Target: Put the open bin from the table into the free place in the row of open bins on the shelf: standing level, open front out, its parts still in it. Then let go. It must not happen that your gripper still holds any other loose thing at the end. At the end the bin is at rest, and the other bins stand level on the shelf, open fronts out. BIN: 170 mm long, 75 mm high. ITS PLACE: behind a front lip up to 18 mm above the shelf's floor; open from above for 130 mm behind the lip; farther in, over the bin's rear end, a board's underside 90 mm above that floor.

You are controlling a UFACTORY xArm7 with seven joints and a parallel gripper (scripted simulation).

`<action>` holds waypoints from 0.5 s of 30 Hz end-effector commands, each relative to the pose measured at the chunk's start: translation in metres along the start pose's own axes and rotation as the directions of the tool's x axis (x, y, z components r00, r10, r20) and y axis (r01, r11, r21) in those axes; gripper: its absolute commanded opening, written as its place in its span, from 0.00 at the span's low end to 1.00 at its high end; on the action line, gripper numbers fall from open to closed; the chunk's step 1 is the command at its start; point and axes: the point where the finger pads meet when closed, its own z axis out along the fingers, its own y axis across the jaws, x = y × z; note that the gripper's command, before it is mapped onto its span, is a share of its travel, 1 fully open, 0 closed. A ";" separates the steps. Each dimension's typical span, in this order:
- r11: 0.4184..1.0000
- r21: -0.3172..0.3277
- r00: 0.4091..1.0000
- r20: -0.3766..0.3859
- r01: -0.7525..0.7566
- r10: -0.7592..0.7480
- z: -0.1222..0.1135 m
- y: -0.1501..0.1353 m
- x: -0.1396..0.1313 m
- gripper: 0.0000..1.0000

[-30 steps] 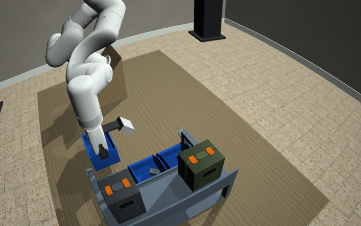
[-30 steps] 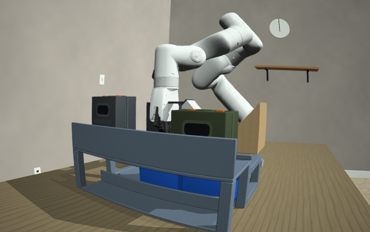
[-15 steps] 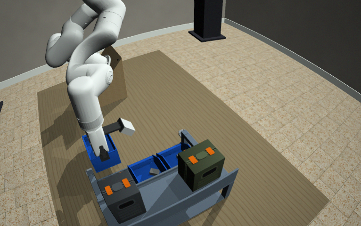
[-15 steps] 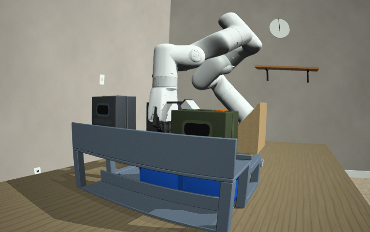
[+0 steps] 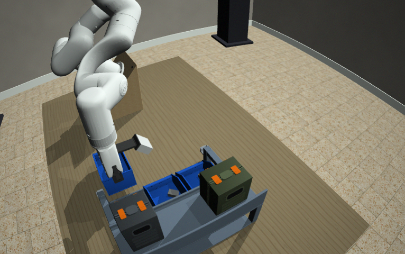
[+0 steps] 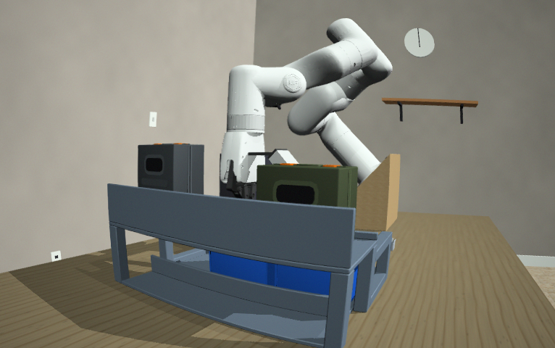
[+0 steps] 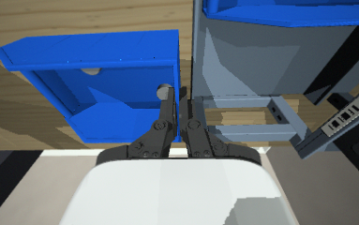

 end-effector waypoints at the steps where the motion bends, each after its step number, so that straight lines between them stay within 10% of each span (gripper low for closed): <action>1: 1.000 -0.005 1.000 0.000 0.000 0.000 -0.002 0.008 0.000 0.00; 15: 1.000 -0.005 1.000 0.000 0.000 0.000 -0.002 0.014 0.000 0.00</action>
